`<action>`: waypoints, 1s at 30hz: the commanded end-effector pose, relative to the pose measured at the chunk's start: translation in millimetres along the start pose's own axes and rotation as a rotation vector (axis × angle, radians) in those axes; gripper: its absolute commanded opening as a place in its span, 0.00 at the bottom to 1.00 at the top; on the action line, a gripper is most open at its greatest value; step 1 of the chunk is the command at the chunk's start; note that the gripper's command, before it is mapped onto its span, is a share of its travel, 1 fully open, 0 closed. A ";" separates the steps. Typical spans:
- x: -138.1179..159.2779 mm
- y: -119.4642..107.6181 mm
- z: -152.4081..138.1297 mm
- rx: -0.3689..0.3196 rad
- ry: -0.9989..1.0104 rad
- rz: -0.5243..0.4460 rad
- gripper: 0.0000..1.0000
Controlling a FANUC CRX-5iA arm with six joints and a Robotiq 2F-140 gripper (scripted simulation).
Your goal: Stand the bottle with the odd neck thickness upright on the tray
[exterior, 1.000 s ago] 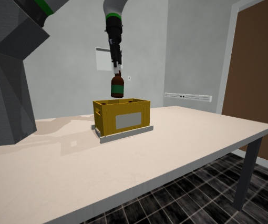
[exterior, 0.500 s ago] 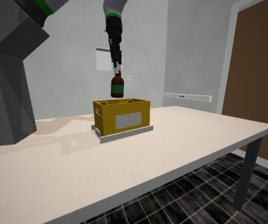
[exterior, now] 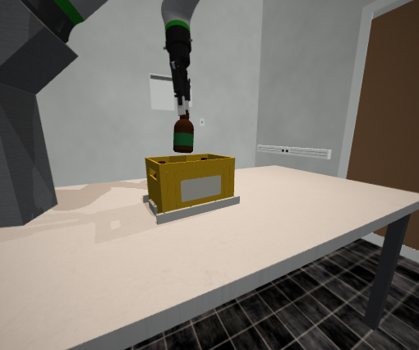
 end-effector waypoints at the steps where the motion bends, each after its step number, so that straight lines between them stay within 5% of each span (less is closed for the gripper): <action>1: -8.8 1.2 10.9 -0.176 -0.022 -0.131 0.10; 30: -4.4 -0.4 5.2 -0.176 -0.022 -0.131 0.10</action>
Point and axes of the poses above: the point where the finger pads meet when closed, its own y axis out along the fingers, its own z axis across the jaws, x = y × z, the point moved 6 cm from there along -y, back along the fingers, and after that the axes turned 3 degrees about y, right-handed, at the moved point
